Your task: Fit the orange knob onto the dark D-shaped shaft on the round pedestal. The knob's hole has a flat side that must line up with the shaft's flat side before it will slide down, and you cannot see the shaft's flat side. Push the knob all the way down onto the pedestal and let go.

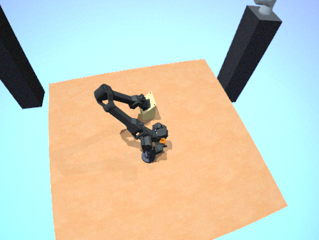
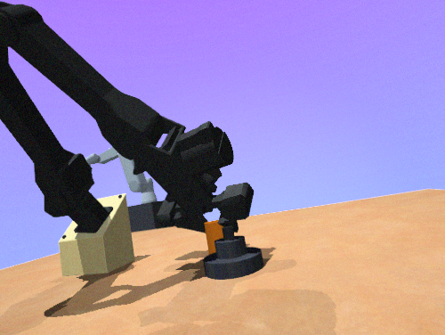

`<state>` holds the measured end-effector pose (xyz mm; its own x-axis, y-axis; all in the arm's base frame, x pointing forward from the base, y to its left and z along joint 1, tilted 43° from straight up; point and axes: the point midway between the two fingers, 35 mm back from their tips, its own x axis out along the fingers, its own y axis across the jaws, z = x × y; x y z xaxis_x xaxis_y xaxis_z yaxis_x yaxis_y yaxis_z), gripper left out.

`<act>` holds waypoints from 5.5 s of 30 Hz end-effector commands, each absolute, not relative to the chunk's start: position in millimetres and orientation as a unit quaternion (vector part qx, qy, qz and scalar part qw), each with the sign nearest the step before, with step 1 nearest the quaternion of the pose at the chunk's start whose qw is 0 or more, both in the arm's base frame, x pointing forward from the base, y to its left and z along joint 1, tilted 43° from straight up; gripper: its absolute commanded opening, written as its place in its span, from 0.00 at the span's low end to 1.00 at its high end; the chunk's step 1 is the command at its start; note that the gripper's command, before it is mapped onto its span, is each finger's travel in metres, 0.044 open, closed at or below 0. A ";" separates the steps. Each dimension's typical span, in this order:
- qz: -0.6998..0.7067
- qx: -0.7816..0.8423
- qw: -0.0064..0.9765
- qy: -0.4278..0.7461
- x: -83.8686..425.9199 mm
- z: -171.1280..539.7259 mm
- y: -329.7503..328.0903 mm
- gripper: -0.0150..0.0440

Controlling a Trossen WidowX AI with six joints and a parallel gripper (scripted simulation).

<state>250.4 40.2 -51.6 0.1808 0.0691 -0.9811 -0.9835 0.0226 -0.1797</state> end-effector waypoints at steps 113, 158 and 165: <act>-0.191 -0.318 0.679 0.633 246.4 -22.1 66.0 1.00; -0.193 -0.319 0.679 0.632 251.7 -60.7 28.9 0.56; -0.193 -0.319 0.679 0.632 251.7 -60.7 28.9 0.44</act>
